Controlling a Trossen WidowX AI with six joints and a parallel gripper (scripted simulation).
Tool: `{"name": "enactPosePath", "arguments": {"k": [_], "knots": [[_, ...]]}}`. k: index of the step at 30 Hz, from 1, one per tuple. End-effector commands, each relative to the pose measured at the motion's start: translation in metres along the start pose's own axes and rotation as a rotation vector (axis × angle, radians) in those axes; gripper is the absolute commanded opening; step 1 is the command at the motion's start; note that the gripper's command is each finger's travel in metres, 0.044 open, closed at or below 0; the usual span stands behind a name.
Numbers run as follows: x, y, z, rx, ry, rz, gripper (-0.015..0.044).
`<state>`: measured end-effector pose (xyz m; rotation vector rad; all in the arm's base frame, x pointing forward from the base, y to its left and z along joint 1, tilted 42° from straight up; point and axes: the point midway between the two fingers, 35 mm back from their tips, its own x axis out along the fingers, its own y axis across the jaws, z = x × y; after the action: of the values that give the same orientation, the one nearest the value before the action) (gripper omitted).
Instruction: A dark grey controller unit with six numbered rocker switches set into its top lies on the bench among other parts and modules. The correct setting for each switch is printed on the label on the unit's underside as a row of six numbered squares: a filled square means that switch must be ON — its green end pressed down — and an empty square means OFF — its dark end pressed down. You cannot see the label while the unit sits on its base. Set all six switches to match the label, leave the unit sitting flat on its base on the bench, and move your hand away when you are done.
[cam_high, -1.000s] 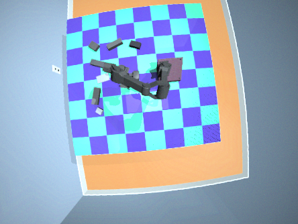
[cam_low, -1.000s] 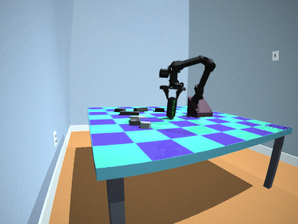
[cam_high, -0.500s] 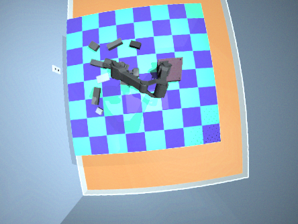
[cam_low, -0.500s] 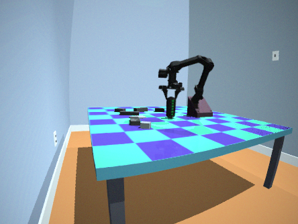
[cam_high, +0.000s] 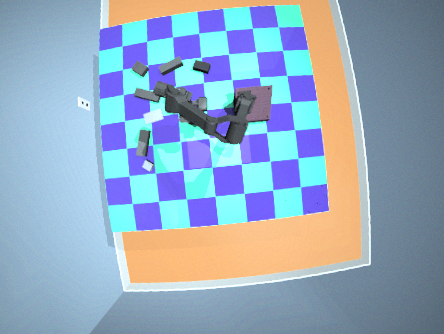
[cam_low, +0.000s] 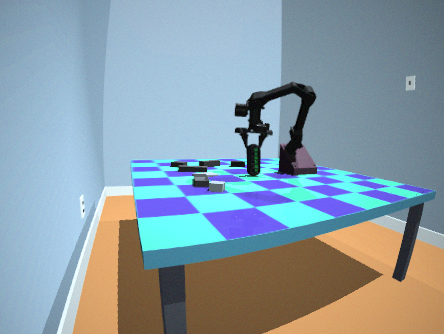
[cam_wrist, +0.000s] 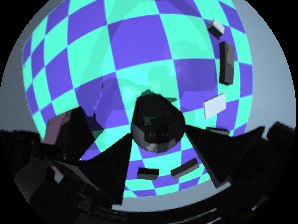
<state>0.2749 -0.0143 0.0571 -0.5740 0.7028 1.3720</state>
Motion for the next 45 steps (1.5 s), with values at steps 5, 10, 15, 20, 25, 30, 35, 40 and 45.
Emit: {"name": "enactPosePath", "arguments": {"k": [5,10,15,20,25,30,35,40,45], "knots": [[0.004,0.001,-0.011,-0.004,0.006,0.012,0.0338],[0.004,0.001,-0.015,-0.004,0.006,0.012,0.0338],[0.004,0.001,-0.019,-0.004,0.007,0.012,0.0338],[0.005,0.001,-0.023,-0.004,0.007,0.012,0.0338],[0.006,0.001,-0.027,-0.004,0.007,0.012,0.0338],[0.006,0.001,-0.031,-0.004,0.007,0.012,0.0338],[0.007,0.001,-0.035,-0.004,0.007,0.012,0.0338],[0.008,0.001,-0.039,-0.004,0.007,0.012,0.0338],[0.009,0.001,-0.043,-0.004,0.008,0.012,0.0338]]}}
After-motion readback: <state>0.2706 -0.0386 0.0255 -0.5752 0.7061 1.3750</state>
